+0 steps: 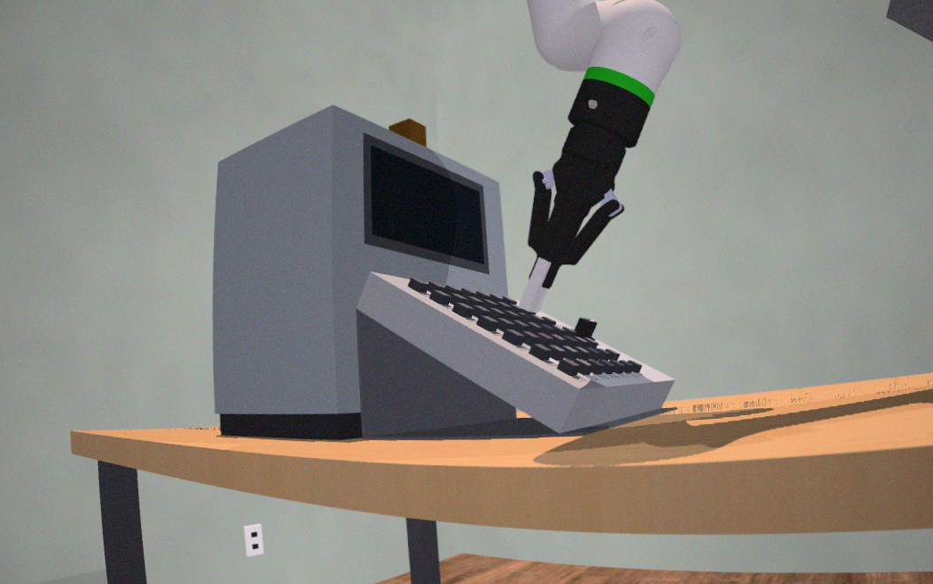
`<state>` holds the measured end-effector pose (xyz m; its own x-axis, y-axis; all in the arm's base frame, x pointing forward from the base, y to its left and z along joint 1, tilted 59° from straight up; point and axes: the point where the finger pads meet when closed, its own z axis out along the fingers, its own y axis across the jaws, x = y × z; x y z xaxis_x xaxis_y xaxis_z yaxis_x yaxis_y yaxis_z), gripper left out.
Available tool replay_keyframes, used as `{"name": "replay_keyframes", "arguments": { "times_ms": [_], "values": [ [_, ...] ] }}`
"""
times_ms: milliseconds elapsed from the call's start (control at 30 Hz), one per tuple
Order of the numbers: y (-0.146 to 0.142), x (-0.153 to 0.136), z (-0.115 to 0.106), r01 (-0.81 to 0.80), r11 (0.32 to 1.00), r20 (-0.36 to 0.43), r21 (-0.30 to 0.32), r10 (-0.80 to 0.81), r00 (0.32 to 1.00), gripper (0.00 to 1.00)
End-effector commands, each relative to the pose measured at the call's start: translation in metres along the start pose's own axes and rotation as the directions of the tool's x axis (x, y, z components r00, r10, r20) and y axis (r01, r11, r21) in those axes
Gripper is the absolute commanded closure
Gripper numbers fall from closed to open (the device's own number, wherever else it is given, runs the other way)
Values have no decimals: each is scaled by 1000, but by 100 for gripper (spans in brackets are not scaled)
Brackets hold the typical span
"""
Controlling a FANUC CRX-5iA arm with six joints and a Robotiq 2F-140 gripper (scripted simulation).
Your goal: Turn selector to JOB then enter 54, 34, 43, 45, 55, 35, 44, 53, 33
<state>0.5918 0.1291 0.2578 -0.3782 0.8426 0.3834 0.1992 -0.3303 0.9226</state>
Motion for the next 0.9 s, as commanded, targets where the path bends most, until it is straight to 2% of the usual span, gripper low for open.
{"name": "replay_keyframes", "arguments": {
  "times_ms": [0,867],
  "values": [
    [0,0,0,0,1000,0,0,0,1000,100],
    [0,0,10,0,1000,0,0,0,1000,100]
  ]
}}
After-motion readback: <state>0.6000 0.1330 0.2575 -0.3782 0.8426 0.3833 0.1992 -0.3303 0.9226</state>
